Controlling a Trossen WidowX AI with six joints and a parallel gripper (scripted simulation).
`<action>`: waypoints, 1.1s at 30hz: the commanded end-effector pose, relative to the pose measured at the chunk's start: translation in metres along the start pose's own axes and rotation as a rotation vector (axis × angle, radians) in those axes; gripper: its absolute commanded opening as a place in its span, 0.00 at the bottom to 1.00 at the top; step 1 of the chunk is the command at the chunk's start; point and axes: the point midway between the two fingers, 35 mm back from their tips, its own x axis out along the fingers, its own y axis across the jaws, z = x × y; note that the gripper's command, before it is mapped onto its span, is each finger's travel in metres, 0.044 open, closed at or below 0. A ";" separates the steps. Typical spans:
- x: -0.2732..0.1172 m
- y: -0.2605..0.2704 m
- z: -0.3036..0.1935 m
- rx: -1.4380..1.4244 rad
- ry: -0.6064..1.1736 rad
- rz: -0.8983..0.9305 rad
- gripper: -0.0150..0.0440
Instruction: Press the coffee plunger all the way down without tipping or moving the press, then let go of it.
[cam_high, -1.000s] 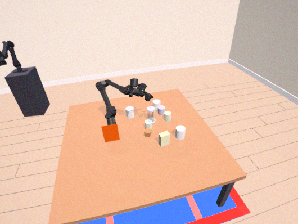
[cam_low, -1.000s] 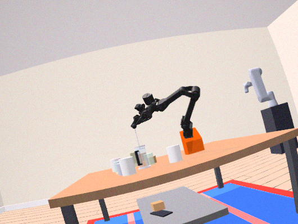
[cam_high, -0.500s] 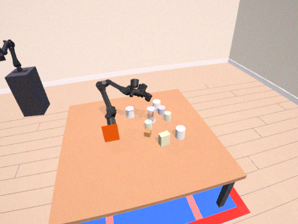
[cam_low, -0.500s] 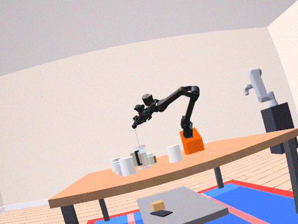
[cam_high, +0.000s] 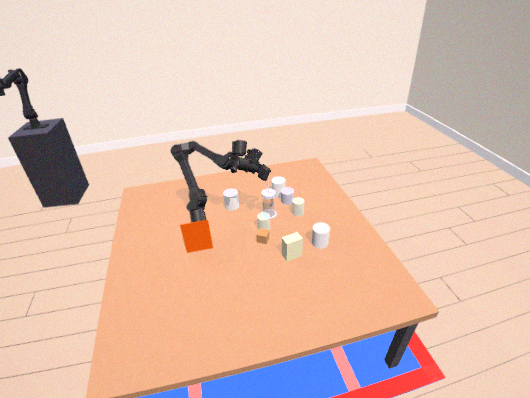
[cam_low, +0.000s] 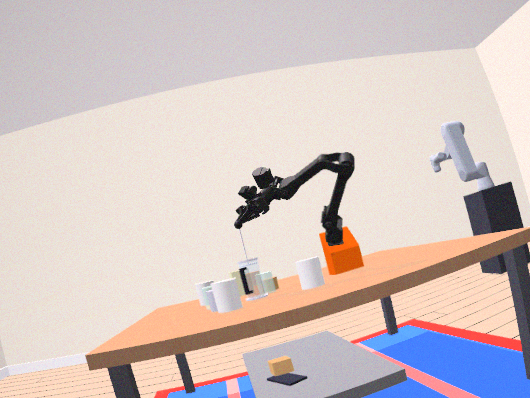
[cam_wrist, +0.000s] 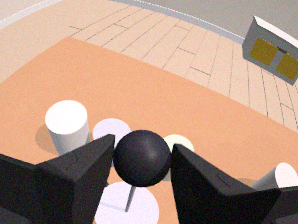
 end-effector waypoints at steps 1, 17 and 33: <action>0.006 -0.003 -0.009 0.011 0.010 -0.003 0.46; 0.023 -0.005 -0.029 0.010 0.012 -0.005 0.46; 0.039 -0.006 -0.050 0.010 0.012 -0.005 0.46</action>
